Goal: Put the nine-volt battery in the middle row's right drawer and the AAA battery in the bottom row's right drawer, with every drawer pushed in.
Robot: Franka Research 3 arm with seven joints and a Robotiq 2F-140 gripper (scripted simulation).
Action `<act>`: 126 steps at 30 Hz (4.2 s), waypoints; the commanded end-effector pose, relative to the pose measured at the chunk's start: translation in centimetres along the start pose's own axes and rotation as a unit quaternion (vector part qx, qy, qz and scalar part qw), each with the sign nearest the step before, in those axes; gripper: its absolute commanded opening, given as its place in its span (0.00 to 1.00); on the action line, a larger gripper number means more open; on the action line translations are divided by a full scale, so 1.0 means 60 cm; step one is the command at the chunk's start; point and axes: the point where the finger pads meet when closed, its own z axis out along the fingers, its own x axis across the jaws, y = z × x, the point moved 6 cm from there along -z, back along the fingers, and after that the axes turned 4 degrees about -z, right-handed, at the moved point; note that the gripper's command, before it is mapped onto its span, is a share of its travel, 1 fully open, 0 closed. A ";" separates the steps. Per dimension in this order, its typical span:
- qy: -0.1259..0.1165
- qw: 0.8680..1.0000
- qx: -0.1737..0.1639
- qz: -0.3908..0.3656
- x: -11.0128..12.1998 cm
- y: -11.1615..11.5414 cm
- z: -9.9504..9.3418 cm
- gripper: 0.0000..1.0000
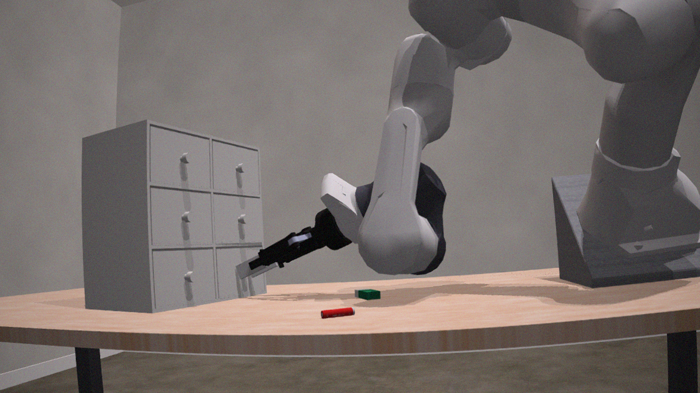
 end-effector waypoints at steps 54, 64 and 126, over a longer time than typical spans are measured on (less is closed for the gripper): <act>0.001 1.000 -0.001 0.002 0.000 0.003 -0.004 0.08; 0.001 1.000 -0.001 0.002 -0.001 0.008 -0.016 0.08; 0.001 1.000 -0.001 0.002 -0.003 0.040 -0.107 0.08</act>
